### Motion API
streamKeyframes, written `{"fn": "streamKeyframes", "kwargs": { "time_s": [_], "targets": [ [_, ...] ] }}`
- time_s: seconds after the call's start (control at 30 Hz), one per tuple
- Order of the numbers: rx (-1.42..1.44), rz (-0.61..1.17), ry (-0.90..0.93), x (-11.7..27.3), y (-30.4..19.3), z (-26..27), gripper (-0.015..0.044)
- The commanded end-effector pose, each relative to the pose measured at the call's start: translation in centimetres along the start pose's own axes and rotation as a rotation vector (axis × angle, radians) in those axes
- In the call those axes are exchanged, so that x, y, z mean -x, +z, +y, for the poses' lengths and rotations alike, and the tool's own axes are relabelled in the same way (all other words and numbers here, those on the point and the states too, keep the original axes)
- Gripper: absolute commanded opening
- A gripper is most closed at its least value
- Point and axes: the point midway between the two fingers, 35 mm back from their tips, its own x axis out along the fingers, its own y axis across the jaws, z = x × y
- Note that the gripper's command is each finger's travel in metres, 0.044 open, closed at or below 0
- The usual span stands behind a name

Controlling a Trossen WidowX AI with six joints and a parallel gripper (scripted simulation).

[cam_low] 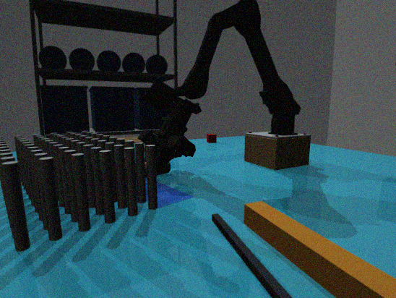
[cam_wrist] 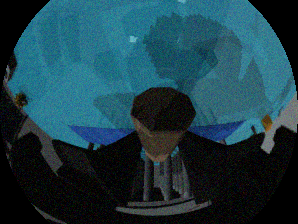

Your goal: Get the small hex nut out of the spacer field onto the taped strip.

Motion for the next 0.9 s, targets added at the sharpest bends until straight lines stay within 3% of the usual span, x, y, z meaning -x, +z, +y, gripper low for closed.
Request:
{"fn": "streamKeyframes", "kwargs": {
  "time_s": [0.0,0.87],
  "targets": [
    [0.001,0.002,0.0,0.1,0.2,0.0,0.0],
    [0.004,0.0,-0.002,1.1,1.6,-0.1,0.0]
  ]
}}
